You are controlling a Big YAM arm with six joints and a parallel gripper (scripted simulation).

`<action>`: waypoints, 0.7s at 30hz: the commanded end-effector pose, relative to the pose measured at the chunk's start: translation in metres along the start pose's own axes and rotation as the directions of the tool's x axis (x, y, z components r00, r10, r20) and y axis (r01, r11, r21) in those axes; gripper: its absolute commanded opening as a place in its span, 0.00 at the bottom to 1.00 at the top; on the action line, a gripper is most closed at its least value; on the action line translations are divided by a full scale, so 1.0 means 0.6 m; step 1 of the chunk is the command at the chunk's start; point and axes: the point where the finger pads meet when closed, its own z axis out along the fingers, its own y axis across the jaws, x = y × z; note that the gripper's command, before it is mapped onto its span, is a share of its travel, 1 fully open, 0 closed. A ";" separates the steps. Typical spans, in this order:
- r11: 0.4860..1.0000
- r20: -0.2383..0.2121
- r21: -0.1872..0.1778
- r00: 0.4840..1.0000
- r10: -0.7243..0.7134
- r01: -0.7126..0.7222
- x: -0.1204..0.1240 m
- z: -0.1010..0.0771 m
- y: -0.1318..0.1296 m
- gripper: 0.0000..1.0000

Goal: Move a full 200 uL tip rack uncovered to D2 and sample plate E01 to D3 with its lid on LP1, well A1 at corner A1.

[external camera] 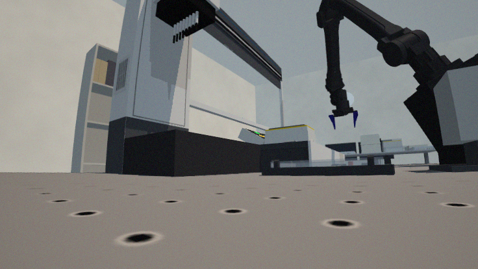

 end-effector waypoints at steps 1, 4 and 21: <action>1.000 0.010 -0.002 1.000 -0.001 0.001 -0.001 0.009 0.008 1.00; 1.000 0.048 -0.020 0.999 -0.006 0.007 -0.008 -0.021 0.016 1.00; 1.000 0.048 -0.021 0.999 -0.006 0.007 -0.009 0.021 0.017 1.00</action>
